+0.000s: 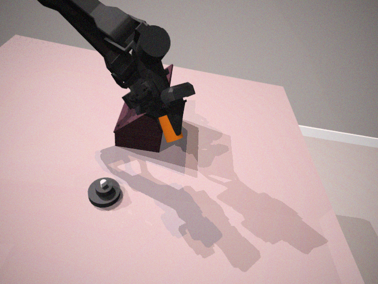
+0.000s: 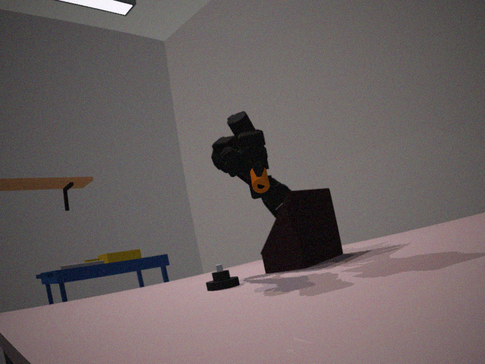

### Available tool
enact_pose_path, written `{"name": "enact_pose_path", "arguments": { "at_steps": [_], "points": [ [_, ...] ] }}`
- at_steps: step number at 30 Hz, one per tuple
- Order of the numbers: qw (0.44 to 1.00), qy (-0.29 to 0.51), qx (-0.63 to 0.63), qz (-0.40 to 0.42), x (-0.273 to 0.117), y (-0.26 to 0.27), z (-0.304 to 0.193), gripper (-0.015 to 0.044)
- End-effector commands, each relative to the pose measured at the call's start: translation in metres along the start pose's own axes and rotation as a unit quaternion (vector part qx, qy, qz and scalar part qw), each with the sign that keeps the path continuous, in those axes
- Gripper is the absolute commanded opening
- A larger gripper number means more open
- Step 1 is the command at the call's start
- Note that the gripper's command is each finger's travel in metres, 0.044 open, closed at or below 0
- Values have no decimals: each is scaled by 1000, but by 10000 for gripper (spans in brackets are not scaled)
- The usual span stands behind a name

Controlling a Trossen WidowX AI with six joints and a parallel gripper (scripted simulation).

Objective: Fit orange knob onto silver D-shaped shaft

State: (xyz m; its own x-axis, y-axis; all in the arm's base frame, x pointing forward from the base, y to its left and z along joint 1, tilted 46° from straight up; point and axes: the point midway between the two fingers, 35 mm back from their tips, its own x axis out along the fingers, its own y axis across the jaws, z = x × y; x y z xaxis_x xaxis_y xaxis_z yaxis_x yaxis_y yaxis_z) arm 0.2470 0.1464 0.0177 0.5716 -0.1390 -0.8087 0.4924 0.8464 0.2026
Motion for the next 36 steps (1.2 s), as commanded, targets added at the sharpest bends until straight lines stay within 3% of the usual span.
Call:
{"name": "enact_pose_path", "arguments": {
  "at_steps": [1,36],
  "points": [
    [1000,-3,6,-27,4,1,2,0],
    [941,-1,9,-339,60,-31,3,0]
  ]
}}
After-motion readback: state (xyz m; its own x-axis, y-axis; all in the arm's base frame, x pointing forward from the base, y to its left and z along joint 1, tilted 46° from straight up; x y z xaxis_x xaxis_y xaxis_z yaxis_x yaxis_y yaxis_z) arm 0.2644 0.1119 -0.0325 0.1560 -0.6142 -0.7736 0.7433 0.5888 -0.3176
